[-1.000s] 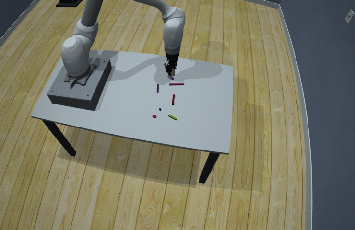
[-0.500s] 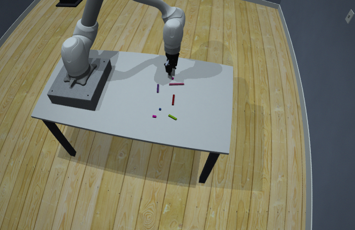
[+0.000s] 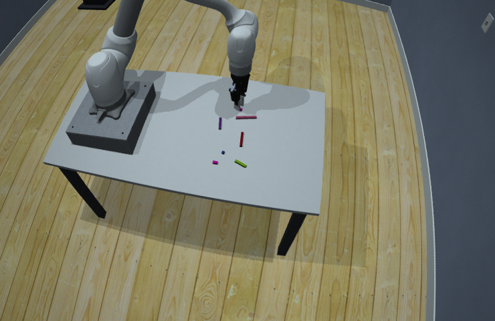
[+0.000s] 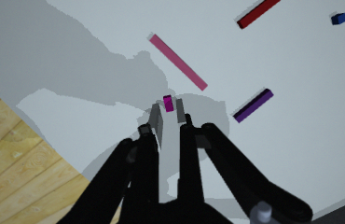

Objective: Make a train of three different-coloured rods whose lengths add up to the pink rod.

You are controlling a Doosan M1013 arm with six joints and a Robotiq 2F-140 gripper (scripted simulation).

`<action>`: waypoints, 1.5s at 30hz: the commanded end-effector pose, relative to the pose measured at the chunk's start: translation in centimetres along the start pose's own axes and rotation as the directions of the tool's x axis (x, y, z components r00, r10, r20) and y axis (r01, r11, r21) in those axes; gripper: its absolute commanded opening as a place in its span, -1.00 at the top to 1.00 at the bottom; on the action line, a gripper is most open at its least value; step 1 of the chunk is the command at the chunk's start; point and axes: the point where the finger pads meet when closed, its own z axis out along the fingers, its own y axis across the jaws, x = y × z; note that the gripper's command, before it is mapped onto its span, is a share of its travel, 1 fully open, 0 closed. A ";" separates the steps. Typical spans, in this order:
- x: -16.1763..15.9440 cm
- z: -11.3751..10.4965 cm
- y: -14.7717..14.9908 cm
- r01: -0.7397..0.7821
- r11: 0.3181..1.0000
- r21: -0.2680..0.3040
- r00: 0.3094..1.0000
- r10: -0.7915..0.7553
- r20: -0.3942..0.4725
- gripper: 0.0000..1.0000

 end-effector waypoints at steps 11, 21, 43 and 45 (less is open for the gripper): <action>0.0 0.0 0.0 0.000 1.000 0.000 1.000 0.000 0.000 0.71; 0.0 0.3 0.0 0.000 1.000 0.000 1.000 0.000 0.000 0.71; 0.0 1.7 0.0 0.000 1.000 0.000 1.000 0.000 0.000 0.71; 0.0 1.7 0.0 0.000 1.000 0.000 1.000 0.000 0.000 0.71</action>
